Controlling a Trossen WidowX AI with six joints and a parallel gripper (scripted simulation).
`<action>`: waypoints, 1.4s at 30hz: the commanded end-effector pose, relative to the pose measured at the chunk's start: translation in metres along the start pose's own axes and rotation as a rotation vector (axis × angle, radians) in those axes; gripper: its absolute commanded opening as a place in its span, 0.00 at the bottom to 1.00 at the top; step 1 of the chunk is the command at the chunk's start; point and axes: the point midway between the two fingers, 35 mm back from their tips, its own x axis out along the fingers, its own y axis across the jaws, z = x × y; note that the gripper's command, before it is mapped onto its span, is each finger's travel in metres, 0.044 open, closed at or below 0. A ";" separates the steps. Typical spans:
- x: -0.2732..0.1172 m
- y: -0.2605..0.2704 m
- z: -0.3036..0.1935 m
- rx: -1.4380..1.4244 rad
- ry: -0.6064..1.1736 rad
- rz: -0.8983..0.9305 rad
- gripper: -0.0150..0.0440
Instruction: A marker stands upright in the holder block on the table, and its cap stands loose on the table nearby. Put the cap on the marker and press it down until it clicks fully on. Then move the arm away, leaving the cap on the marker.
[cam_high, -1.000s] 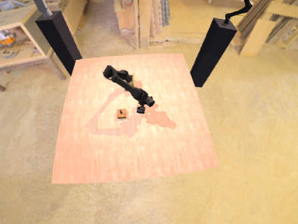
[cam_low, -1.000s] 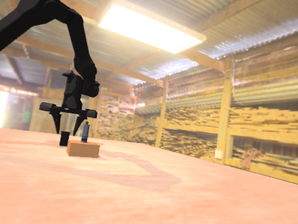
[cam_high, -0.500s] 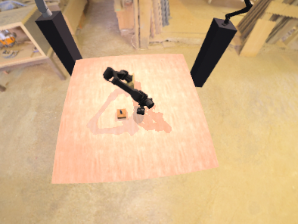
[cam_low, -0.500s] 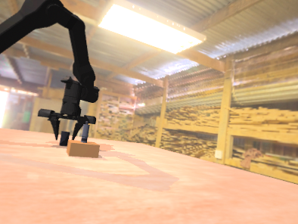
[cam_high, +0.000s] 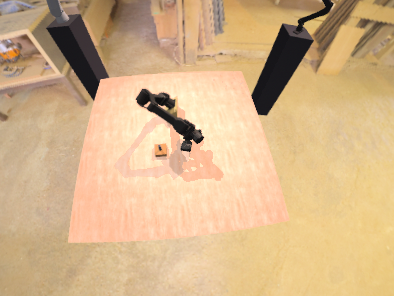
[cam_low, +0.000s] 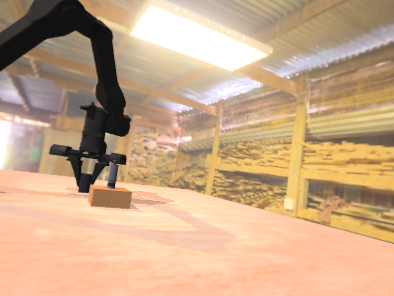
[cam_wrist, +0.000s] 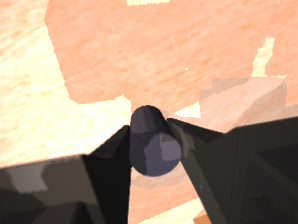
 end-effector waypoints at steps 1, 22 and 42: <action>-0.007 -0.001 0.001 -0.002 0.000 -0.004 0.25; -0.063 -0.005 -0.005 -0.003 -0.003 -0.002 0.25; -0.096 -0.063 -0.095 -0.005 -0.007 -0.003 0.25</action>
